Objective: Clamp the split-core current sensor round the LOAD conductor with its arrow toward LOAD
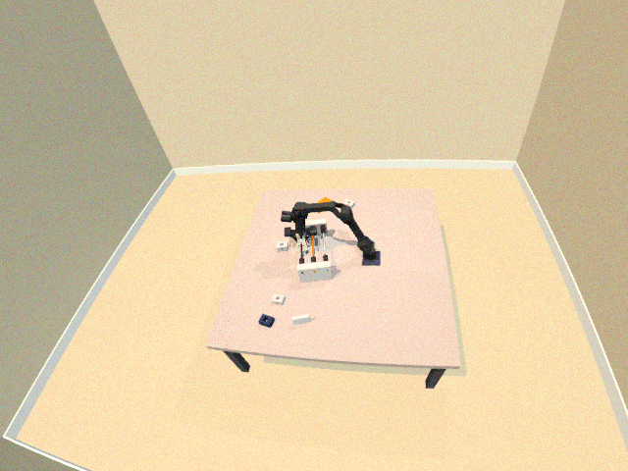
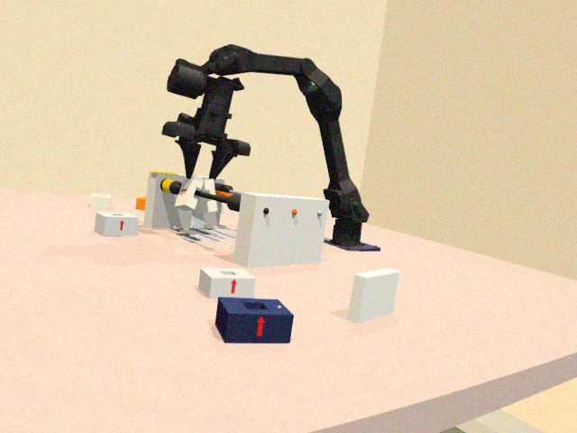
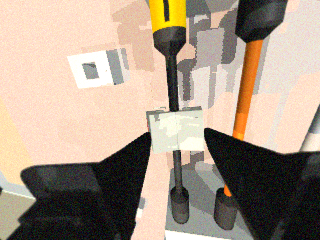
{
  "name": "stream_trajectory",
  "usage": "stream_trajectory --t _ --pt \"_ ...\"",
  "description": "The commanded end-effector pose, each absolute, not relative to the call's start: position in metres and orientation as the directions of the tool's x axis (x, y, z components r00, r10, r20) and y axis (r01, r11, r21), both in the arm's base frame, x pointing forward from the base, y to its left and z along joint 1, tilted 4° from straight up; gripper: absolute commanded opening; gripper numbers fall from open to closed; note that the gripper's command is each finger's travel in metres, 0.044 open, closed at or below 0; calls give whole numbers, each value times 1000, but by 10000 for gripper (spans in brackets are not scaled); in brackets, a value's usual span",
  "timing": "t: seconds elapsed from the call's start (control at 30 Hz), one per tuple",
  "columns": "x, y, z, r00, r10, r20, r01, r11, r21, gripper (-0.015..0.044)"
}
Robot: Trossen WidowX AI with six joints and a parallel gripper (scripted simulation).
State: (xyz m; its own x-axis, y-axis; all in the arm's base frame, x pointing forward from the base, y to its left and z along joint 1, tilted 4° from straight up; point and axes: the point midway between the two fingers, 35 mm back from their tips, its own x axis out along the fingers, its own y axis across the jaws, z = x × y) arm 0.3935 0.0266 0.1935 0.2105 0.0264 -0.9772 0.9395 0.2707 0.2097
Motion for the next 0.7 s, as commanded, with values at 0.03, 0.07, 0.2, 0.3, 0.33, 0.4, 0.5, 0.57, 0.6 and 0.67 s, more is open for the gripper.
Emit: stream_trajectory --t 0.03,0.07,0.2,0.3,0.33,0.4,0.5,0.57,0.6,0.67 --pt "397 28 195 169 8 -986 948 271 165 0" --pt "397 28 195 160 5 -987 950 271 155 0" --pt "397 28 193 155 9 -988 950 272 151 26" --pt "397 28 193 155 9 -988 950 272 151 105" --pt "397 28 193 155 9 -988 950 272 151 131" --pt "397 28 193 155 9 -988 950 272 151 184" --pt "397 28 193 155 9 -988 950 272 151 263" --pt "397 28 193 155 9 -988 950 272 151 315" --pt "397 28 193 155 9 -988 950 272 151 341" --pt "397 28 193 155 9 -988 950 272 151 394"
